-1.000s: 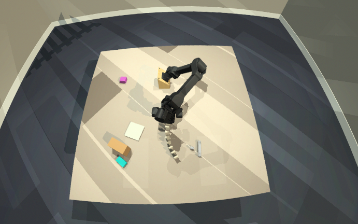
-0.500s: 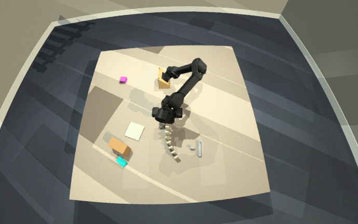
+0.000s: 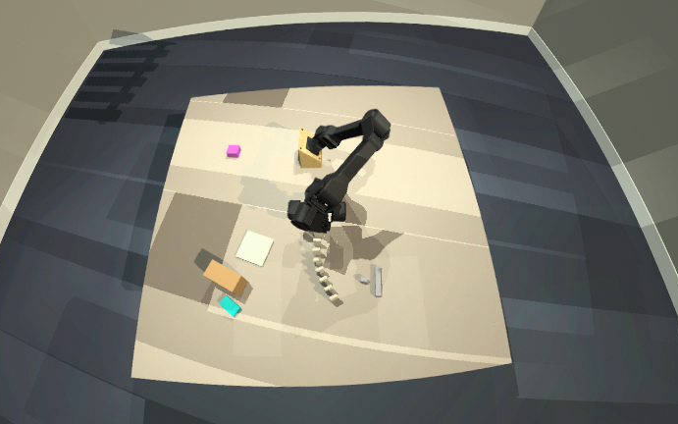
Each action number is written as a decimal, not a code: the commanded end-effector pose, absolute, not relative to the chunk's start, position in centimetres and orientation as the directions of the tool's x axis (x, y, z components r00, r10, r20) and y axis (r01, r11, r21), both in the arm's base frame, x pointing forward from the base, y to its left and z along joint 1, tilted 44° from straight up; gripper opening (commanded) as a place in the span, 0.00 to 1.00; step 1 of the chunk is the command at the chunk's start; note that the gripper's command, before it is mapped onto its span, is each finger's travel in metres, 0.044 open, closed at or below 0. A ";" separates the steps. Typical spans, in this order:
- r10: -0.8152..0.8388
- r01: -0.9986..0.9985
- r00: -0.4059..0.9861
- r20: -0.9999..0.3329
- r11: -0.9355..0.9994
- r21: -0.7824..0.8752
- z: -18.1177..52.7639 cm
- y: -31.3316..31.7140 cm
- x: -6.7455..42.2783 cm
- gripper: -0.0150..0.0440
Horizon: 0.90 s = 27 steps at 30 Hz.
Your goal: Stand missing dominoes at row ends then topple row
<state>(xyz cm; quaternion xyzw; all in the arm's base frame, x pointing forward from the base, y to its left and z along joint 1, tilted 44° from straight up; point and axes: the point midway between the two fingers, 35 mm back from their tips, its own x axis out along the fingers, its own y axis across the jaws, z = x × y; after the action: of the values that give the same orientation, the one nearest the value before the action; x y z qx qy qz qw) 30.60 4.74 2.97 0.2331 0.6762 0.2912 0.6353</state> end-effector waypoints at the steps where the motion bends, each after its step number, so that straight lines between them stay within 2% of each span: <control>1: 0.669 -0.067 -0.058 -0.741 0.738 0.671 6.1 1.1 31.7 1.00; 5: 0.676 -0.062 -0.061 -0.734 0.731 0.679 10.2 -2.6 31.5 1.00; 9: 0.681 -0.058 -0.060 -0.729 0.727 0.684 10.9 -3.2 31.4 1.00; 17: 0.684 -0.103 -0.056 -0.727 0.721 0.686 0.4 -3.8 30.0 1.00; 27: 0.684 -0.105 -0.056 -0.728 0.721 0.685 -0.8 -2.9 30.0 1.00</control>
<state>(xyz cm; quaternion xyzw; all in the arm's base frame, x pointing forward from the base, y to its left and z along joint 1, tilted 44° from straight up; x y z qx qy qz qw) 30.14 -3.70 0.00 0.2172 0.6594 0.3012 0.6537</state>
